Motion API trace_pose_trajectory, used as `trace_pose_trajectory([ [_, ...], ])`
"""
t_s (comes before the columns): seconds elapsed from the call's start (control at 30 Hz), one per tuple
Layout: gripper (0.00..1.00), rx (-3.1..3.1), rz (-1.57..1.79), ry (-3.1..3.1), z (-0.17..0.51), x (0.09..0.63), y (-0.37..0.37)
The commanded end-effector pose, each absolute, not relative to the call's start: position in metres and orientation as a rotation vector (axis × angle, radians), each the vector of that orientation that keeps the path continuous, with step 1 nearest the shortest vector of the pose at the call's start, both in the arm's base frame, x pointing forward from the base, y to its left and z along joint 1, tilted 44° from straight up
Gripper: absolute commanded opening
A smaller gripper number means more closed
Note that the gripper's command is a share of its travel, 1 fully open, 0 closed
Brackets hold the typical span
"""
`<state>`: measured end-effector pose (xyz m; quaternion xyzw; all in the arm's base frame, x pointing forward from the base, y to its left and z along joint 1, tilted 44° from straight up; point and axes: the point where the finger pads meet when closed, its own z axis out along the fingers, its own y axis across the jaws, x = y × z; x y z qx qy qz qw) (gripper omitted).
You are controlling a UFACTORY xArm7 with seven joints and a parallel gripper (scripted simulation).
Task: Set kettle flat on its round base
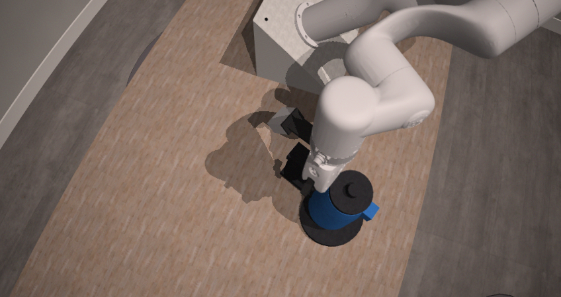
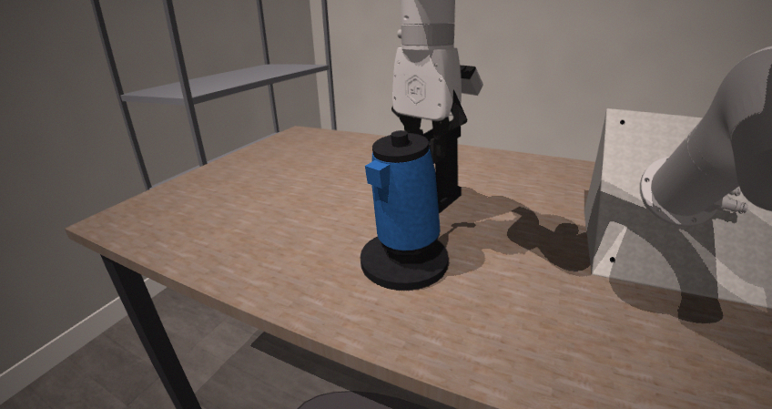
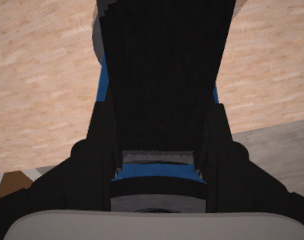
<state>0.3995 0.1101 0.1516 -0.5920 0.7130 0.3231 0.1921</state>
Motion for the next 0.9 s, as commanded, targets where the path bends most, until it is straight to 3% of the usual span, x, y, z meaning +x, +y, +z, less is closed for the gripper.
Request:
trace_pose_trajectory([
  [0.0,0.00,-1.658,0.901,2.002,0.1529,0.4012,0.1088],
  [0.87,0.00,-1.658,0.901,2.002,0.1543,0.4022,0.1115],
])
